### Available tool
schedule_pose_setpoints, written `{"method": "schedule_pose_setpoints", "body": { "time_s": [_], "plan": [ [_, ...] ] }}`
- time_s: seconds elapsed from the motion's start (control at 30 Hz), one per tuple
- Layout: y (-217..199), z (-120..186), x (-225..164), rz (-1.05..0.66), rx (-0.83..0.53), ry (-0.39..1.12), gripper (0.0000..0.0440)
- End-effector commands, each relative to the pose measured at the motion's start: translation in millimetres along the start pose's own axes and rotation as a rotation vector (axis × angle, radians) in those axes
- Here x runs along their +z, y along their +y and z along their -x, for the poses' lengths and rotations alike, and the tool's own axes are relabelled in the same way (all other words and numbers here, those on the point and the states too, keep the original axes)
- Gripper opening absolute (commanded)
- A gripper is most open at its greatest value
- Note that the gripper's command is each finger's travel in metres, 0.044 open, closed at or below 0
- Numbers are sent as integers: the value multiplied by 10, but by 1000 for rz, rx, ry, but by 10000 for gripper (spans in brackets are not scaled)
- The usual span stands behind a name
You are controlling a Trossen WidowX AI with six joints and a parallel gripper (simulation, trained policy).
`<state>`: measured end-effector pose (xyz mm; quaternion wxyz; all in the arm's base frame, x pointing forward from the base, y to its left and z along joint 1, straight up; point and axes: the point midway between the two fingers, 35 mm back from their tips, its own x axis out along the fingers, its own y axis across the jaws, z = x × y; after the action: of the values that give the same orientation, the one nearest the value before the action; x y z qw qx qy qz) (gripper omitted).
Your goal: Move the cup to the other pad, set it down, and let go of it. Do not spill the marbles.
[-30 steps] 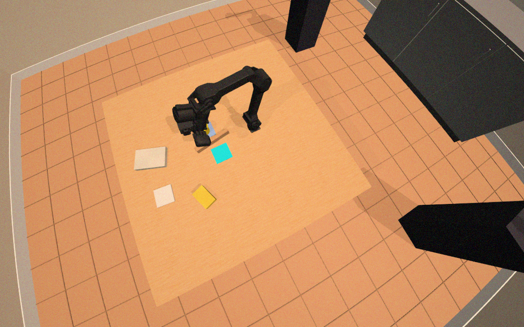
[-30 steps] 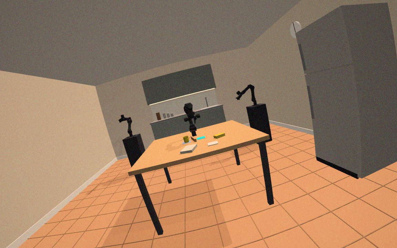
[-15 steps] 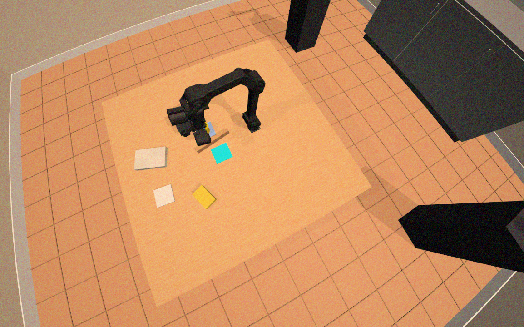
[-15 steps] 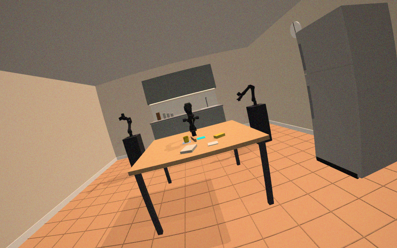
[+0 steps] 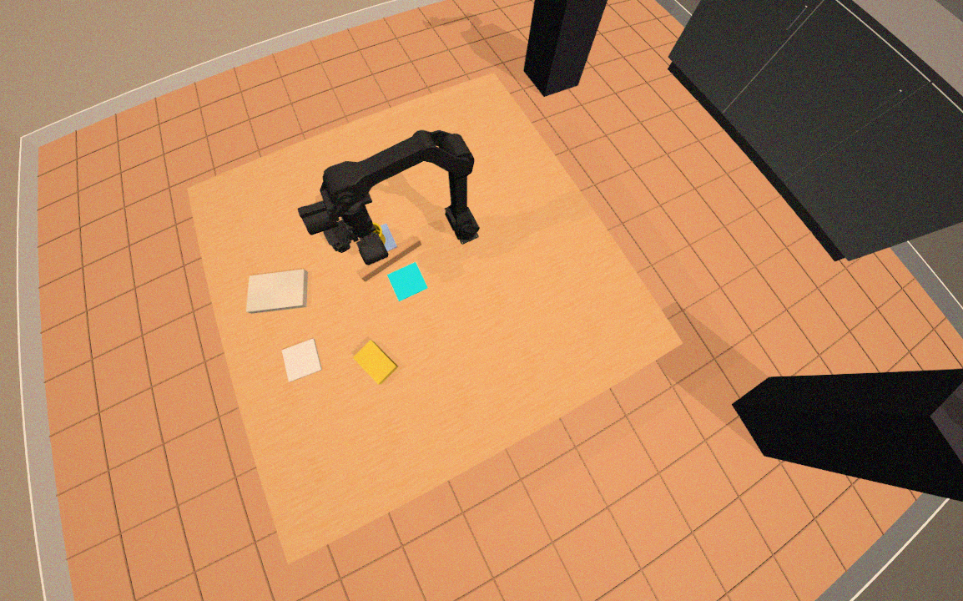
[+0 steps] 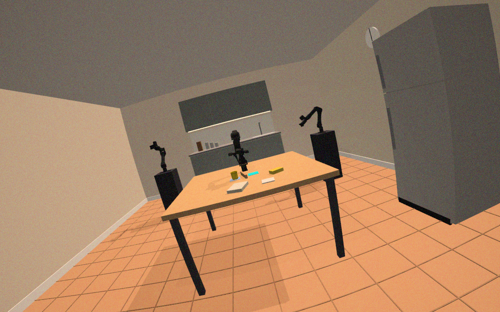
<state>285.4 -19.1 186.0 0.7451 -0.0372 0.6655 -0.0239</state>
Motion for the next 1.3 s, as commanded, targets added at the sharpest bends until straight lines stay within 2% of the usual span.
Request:
{"method": "schedule_pose_setpoints", "body": {
  "time_s": [0.0, 0.73, 1.27],
  "plan": [
    [-80, -91, -38, 18, -10, 50, 133],
    [-395, -668, -201, 86, -9, 182, 183],
    [-465, -1197, -319, 217, 26, 231, 197]
  ]
}}
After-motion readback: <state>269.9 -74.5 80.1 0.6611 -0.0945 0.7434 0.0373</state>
